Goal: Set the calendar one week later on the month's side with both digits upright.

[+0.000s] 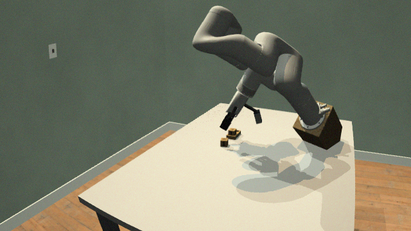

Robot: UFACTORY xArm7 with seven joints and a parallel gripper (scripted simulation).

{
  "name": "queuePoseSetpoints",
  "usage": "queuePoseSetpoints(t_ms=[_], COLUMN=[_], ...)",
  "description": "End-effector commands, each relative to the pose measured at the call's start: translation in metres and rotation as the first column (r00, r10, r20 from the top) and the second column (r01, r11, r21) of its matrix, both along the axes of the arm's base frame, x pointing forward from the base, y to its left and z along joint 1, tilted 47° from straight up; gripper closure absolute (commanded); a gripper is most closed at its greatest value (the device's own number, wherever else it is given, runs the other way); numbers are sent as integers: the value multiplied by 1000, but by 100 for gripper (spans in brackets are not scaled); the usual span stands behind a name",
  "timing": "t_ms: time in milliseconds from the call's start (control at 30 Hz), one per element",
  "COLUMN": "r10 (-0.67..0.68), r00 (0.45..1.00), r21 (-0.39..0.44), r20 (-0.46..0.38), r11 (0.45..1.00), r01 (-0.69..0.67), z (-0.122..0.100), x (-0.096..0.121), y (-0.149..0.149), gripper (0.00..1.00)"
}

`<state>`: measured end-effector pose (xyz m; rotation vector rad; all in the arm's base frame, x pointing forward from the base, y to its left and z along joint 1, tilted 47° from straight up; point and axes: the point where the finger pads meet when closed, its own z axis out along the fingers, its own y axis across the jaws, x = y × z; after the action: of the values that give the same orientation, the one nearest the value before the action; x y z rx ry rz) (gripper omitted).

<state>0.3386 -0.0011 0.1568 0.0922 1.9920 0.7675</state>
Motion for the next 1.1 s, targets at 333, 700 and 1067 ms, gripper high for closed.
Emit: queuePoseSetpoints(t_ms=[333,700,1067], r10=[-51,-51,-51], r00=[996,996,996], r21=[13,13,13], r20=[79,79,78], r11=[999,999,999], r01=[50,50,50], z=[-3,-3,-8], x=[-3,-3,1], y=[-1,-1,3], gripper=[53,53,53])
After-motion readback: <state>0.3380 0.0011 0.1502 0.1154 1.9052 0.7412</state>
